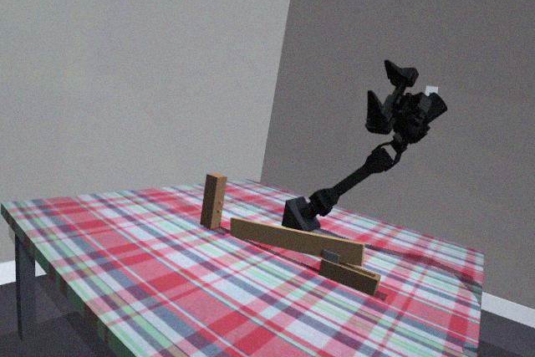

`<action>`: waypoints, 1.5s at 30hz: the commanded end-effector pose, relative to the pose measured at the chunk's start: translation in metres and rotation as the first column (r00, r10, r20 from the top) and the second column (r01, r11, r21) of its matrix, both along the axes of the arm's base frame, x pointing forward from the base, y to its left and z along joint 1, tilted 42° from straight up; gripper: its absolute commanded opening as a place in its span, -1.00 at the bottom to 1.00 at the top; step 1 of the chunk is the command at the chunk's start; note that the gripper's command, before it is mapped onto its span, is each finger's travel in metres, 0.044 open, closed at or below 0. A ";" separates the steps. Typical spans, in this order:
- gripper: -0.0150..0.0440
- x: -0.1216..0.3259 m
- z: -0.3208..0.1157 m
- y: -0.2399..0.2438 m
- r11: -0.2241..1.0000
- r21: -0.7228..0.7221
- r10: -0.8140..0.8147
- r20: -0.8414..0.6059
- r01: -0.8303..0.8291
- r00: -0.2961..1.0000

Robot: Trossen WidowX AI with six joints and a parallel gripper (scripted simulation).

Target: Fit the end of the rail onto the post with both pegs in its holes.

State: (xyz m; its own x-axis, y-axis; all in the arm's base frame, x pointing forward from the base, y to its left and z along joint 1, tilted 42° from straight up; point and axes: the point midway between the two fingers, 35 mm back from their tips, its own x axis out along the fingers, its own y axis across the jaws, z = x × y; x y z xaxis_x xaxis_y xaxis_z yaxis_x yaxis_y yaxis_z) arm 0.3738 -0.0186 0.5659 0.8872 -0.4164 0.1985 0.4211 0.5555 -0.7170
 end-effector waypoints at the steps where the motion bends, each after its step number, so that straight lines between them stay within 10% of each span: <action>1: 1.00 0.039 -0.053 0.003 0.989 -0.132 0.034 -0.222 -0.065 0.974; 10: 1.00 0.091 -0.203 0.000 0.890 -0.248 0.101 -0.710 -0.382 0.697; 20: 1.00 0.070 -0.369 -0.012 0.709 0.041 0.214 -0.964 -0.704 0.159; 33: 1.00 -0.045 -0.501 0.008 0.227 0.716 0.590 -0.640 -0.660 -0.492; 45: 1.00 -0.059 -0.506 0.017 0.155 0.765 0.642 -0.559 -0.626 -0.524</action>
State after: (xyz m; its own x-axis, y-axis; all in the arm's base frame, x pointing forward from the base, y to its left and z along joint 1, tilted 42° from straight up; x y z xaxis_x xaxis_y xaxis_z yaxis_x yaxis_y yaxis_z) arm 0.3159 -0.0048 0.0615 -0.0892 0.6483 -0.7561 -0.9833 -0.1782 -0.0368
